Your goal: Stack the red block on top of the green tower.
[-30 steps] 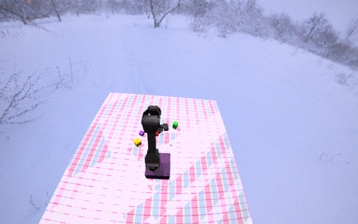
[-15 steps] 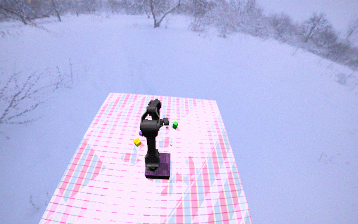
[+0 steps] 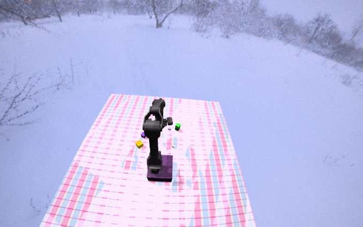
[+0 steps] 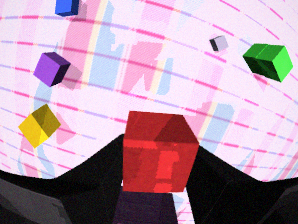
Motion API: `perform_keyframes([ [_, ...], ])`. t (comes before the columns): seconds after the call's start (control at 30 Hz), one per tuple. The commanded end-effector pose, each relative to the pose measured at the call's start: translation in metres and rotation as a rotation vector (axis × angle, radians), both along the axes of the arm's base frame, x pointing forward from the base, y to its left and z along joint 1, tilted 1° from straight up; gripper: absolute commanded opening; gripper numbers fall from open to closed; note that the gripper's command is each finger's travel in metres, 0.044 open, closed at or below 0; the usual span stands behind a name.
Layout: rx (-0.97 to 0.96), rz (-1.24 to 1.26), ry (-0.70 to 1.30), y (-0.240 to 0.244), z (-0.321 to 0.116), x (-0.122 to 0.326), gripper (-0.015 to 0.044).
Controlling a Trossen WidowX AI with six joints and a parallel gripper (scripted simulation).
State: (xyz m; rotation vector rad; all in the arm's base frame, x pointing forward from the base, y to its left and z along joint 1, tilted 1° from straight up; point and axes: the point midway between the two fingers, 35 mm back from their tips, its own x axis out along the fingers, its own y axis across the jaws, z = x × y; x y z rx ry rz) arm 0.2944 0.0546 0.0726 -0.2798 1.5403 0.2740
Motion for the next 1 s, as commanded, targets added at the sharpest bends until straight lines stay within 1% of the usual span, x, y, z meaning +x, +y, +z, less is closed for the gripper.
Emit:
perform_keyframes([
  [0.0, 0.001, -0.012, 0.003, -0.011, 0.002, 0.016, 0.0000],
  [0.33, -0.019, -0.019, -0.030, -0.048, 0.006, 0.057, 0.0000],
  [0.97, -0.009, -0.016, -0.020, -0.105, 0.007, 0.111, 0.0000],
])
